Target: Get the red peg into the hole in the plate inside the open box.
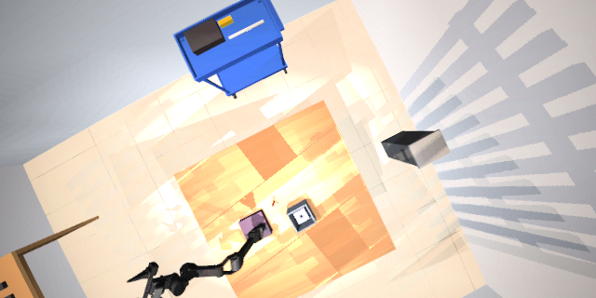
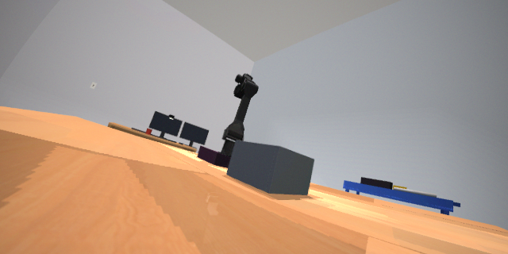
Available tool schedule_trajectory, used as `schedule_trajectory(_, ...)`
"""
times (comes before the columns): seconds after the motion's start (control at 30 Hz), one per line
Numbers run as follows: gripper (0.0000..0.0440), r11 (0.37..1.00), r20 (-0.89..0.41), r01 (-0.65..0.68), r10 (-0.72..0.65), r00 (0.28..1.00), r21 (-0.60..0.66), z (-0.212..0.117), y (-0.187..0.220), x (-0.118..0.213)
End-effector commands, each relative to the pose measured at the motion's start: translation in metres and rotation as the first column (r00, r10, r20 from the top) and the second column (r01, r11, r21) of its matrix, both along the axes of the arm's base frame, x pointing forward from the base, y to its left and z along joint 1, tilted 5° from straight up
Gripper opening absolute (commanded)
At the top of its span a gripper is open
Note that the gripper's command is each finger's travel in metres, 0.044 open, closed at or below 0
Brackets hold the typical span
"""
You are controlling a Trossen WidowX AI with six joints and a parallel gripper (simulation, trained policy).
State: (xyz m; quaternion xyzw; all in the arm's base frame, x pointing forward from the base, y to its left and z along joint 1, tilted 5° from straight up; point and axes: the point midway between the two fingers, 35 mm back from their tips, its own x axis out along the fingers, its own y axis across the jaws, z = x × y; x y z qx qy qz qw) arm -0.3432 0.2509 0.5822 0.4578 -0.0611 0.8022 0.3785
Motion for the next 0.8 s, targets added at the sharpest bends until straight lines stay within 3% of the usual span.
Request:
schedule_trajectory(0.0,0.0419,1.0,0.012,0.023,-0.023,1.0,-0.005,-0.001,0.006,0.005)
schedule_trajectory(0.07,0.044,0.997,0.046,0.073,-0.072,0.996,-0.017,-0.006,0.021,0.015)
schedule_trajectory(0.4,0.044,0.944,0.283,0.305,-0.261,0.923,-0.126,-0.055,0.109,0.083)
schedule_trajectory(0.77,0.044,0.787,0.489,0.53,-0.344,0.802,-0.315,-0.131,0.176,0.199)
